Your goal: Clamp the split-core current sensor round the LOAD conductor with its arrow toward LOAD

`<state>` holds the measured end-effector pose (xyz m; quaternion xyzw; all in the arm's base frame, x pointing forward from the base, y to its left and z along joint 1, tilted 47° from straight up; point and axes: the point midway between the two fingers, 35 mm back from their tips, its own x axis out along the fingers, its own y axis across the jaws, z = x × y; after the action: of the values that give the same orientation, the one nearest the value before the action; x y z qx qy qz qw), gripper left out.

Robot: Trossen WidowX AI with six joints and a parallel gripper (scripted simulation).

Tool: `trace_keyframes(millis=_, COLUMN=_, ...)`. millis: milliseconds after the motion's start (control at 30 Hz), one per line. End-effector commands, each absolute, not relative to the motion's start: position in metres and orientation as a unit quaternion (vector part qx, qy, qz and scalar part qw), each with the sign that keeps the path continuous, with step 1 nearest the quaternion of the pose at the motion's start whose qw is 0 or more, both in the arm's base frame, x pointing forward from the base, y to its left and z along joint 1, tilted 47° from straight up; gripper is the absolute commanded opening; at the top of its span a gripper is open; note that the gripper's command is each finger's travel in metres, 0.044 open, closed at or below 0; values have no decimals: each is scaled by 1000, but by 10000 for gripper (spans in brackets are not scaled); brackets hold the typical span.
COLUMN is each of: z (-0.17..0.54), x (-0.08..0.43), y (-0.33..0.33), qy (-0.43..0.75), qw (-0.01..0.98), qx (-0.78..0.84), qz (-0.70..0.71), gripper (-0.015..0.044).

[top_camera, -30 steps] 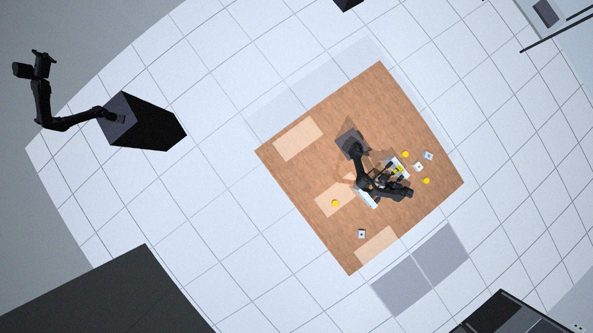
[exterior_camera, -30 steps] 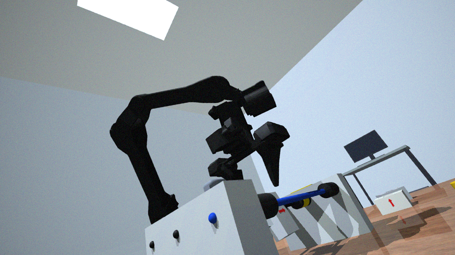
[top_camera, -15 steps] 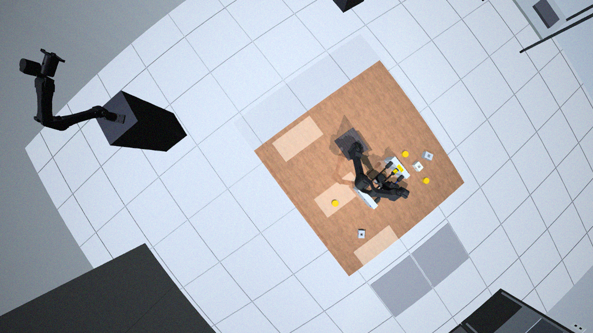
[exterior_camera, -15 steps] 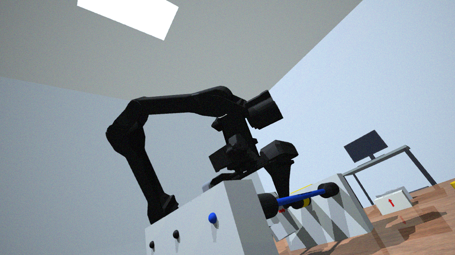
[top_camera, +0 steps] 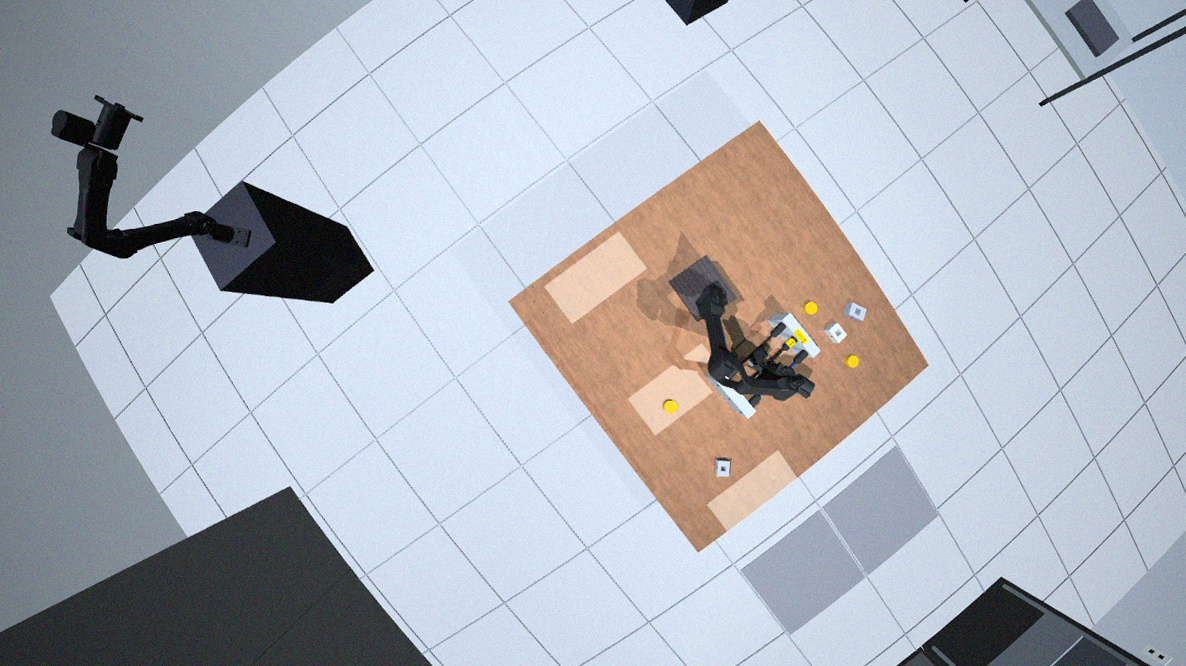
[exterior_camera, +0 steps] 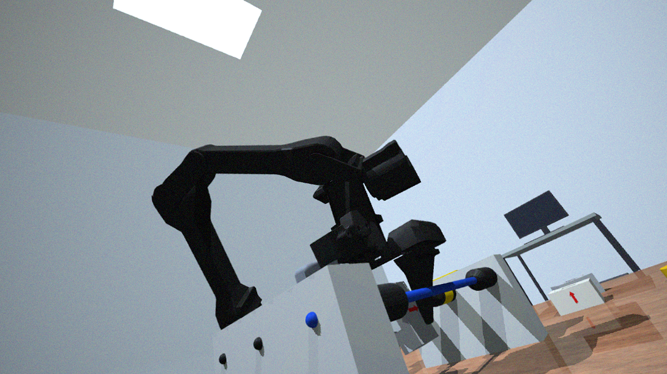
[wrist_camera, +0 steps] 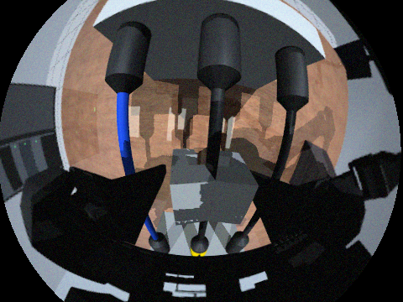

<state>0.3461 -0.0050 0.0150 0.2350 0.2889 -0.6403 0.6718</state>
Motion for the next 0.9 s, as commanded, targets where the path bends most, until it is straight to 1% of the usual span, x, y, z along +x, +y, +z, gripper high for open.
trace_keyframes(millis=0, z=10, x=346, y=-10, qy=290, qw=674, qx=231, qz=-639, gripper=440)
trace_keyframes(millis=200, z=5, x=345, y=-16, qy=289, qw=674, qx=231, qz=-640, gripper=440)
trace_keyframes(millis=867, z=8, x=346, y=-13, qy=289, qw=672, qx=235, qz=-640, gripper=307)
